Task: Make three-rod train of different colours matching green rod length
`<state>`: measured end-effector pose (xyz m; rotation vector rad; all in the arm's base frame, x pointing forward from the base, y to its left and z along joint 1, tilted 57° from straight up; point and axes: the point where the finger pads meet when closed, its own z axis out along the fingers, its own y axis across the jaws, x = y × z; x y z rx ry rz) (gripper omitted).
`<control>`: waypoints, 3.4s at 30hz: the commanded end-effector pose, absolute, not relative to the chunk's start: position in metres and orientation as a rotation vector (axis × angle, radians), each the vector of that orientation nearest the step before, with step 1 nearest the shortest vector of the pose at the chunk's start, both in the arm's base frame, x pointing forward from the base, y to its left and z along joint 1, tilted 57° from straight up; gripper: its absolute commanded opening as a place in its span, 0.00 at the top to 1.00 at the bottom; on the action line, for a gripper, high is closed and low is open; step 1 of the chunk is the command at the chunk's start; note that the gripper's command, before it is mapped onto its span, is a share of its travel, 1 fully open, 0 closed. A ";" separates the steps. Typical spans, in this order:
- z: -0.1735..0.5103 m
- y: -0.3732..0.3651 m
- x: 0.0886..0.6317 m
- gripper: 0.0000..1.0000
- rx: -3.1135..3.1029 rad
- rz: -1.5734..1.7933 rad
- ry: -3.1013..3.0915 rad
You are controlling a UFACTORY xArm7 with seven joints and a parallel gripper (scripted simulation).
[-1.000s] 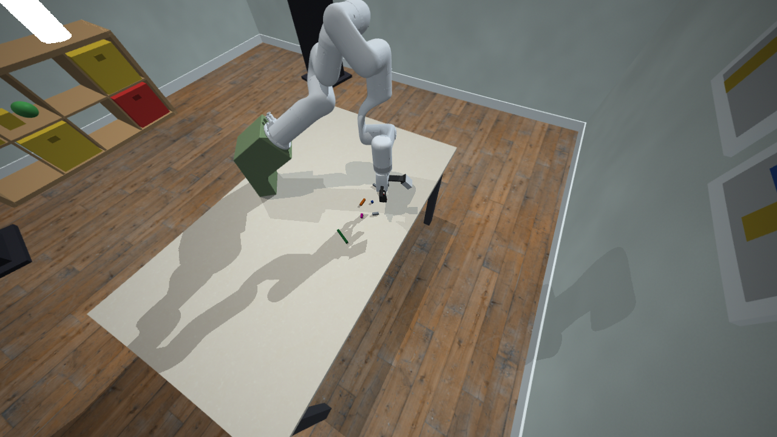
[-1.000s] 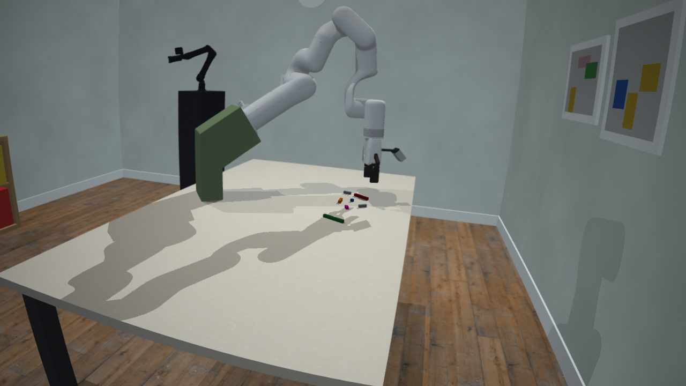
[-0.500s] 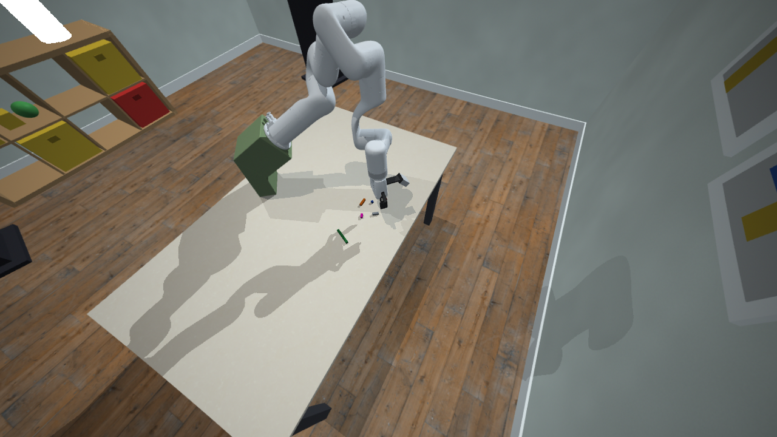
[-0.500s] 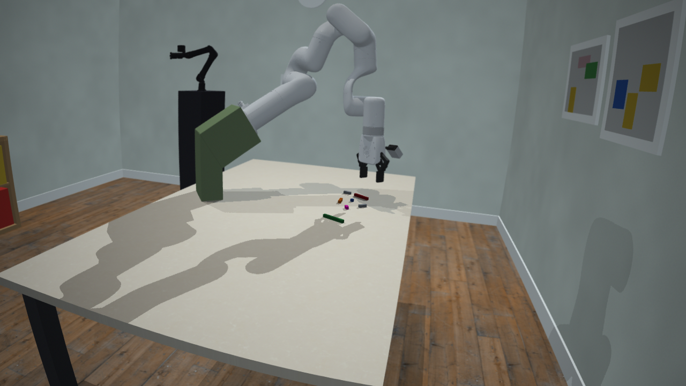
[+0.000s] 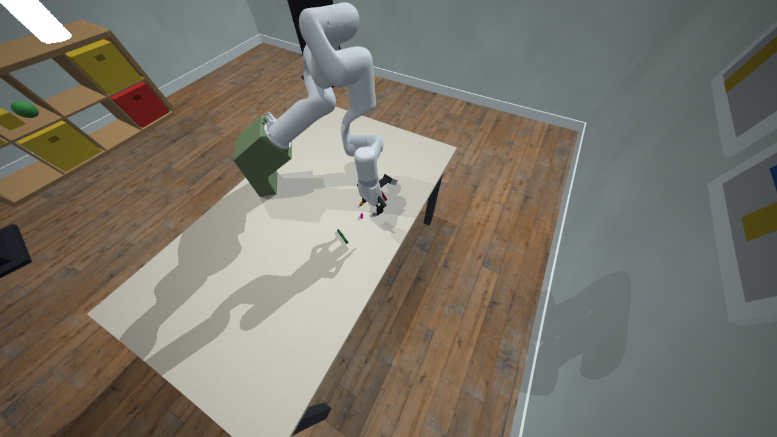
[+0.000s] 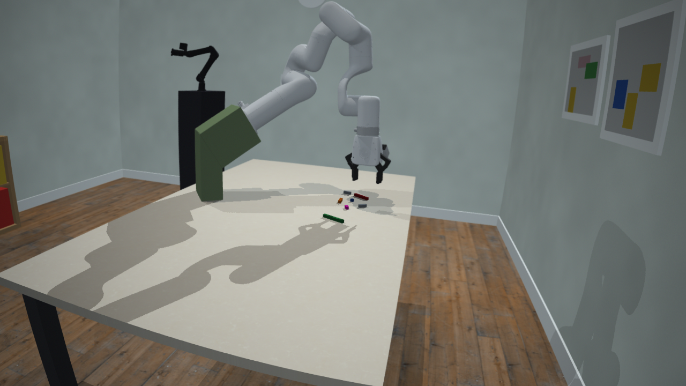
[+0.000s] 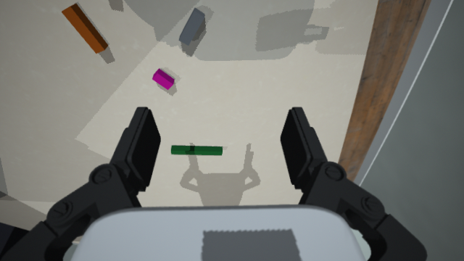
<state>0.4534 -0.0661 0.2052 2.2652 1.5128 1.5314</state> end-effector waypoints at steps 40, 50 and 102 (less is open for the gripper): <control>0.067 -0.110 0.424 0.00 0.986 1.149 2.201; 0.067 -0.110 0.424 0.00 0.986 1.149 2.201; 0.067 -0.110 0.424 0.00 0.986 1.149 2.201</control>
